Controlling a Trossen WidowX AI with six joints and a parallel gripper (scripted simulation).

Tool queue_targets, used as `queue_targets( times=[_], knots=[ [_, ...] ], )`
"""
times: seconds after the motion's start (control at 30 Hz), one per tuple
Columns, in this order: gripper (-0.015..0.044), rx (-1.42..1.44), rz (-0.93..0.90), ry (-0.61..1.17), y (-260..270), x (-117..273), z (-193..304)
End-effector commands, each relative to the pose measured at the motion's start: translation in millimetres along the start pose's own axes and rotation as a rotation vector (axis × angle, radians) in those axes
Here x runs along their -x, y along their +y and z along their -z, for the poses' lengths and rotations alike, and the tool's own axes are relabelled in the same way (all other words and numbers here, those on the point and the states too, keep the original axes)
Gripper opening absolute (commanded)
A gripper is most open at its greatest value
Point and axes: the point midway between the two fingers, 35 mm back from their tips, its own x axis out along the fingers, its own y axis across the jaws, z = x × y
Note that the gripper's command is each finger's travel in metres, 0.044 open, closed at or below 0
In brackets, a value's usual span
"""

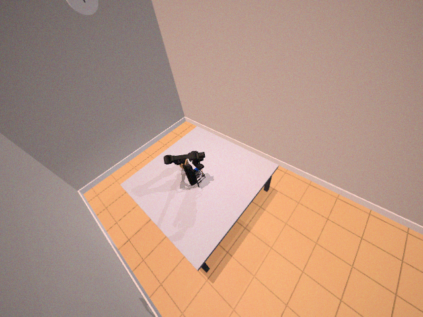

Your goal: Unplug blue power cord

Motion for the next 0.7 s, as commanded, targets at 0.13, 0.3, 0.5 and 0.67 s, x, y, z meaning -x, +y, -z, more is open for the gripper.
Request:
queue_targets(
  times=[0.13, 0.3, 0.5, 0.67],
  knots=[
    [0.0, -0.004, 0.004, -0.011, -2.1, 2.4, -16.9],
    [0.0, -0.003, 0.004, -0.011, -2.6, 3.2, -24.8],
    [0.0, -0.002, 0.004, -0.011, -2.9, 4.8, -34.3],
    [0.0, -0.002, 0.004, -0.01, -2.9, 6.4, -42.4]
  ],
)
